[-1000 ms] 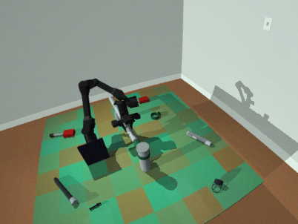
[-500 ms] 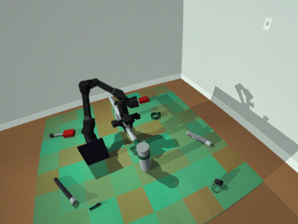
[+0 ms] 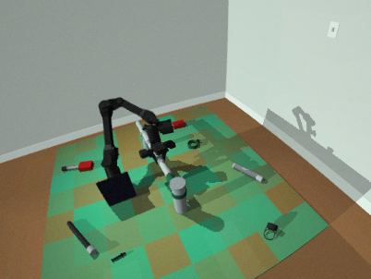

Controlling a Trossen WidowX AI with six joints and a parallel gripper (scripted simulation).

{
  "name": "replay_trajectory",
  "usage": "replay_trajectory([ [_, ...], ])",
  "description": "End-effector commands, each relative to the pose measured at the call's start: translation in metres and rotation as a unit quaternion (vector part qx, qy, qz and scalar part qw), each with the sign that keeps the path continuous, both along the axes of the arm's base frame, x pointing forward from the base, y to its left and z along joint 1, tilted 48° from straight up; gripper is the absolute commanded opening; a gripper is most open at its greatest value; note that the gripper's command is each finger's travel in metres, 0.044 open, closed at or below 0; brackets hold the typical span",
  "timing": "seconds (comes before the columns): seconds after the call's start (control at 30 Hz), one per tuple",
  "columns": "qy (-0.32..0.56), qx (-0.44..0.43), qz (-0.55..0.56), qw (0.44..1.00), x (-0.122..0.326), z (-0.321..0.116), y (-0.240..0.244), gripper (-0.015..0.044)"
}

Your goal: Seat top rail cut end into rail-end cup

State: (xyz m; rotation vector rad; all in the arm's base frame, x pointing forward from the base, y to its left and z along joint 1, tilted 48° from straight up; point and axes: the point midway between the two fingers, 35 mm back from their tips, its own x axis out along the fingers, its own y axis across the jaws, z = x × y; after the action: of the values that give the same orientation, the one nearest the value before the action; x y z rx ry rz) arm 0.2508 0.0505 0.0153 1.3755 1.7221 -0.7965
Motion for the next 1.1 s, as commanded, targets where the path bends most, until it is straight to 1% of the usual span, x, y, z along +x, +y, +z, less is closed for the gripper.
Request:
replay_trajectory([
  [0.0,-0.004,-0.005,-0.005,1.000,0.003,0.000,-0.005,0.0000],
  [0.43,0.000,-0.001,0.000,1.000,0.002,-0.015,-0.014,0.0000],
  [1.07,0.000,0.000,0.000,1.000,0.002,-0.015,-0.014,0.0000],
])
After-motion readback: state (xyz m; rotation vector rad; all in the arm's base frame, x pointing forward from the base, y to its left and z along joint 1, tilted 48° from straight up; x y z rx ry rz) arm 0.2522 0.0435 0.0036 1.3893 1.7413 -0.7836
